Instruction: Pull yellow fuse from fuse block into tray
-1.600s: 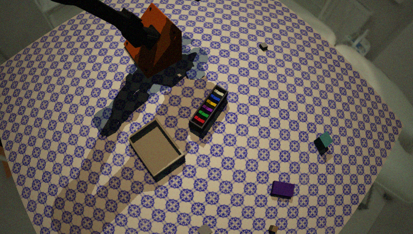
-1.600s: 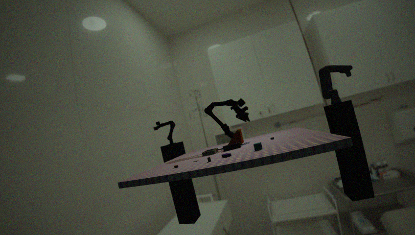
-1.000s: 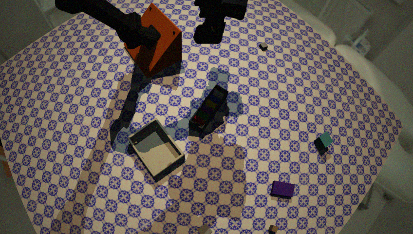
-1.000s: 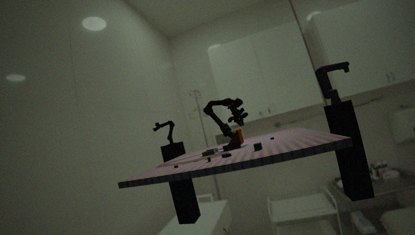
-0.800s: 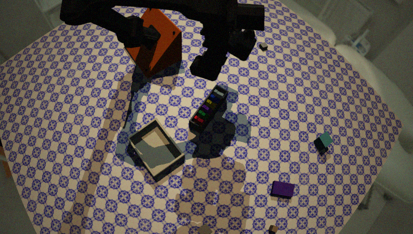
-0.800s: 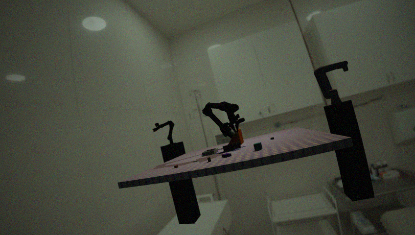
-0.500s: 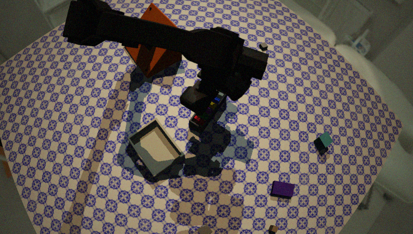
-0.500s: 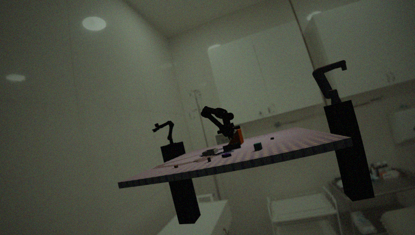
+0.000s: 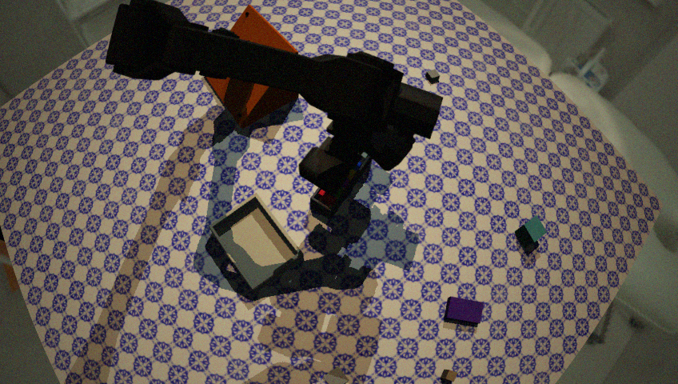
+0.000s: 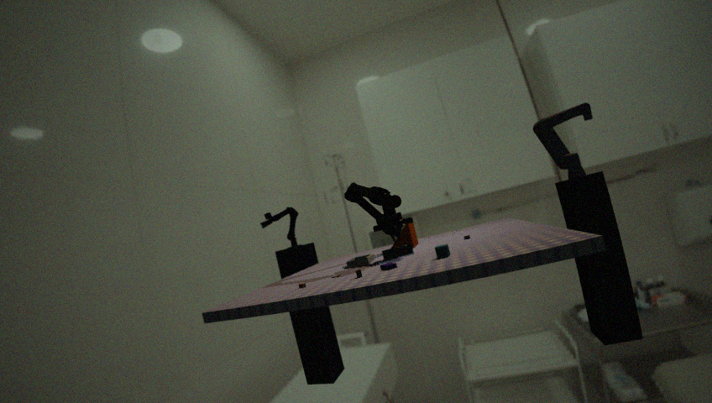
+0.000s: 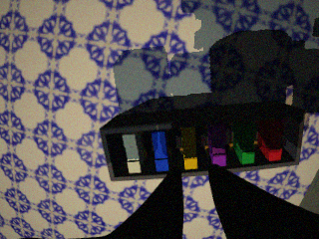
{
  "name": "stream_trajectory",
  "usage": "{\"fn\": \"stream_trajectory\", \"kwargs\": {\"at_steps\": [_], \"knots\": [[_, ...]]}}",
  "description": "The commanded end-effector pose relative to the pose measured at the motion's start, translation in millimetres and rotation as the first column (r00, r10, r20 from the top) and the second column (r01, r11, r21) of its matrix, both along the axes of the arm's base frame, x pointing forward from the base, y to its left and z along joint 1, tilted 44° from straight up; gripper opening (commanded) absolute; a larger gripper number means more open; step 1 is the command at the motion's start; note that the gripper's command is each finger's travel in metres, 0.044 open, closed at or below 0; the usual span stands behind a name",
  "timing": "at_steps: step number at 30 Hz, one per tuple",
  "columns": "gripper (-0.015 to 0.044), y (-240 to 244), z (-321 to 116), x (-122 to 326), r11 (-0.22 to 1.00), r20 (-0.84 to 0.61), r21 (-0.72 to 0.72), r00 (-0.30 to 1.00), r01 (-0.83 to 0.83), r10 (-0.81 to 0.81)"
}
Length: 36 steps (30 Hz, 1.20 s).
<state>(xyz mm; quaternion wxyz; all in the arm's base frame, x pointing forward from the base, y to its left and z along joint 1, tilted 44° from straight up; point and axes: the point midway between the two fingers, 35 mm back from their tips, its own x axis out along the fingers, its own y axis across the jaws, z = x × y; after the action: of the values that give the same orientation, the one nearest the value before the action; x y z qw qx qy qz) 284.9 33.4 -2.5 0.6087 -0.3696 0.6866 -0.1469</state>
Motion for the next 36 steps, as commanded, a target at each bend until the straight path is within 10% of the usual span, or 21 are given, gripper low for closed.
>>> {"fn": "stream_trajectory", "kwargs": {"at_steps": [1, 36], "knots": [[0.0074, -4.0, -3.6, -0.1, 1.0, -0.004, -0.005, 1.0, -0.002, 0.002], [0.0074, -20.3, -22.4, 3.0, 1.0, -0.004, -0.006, 1.0, -0.002, 0.002]]}}
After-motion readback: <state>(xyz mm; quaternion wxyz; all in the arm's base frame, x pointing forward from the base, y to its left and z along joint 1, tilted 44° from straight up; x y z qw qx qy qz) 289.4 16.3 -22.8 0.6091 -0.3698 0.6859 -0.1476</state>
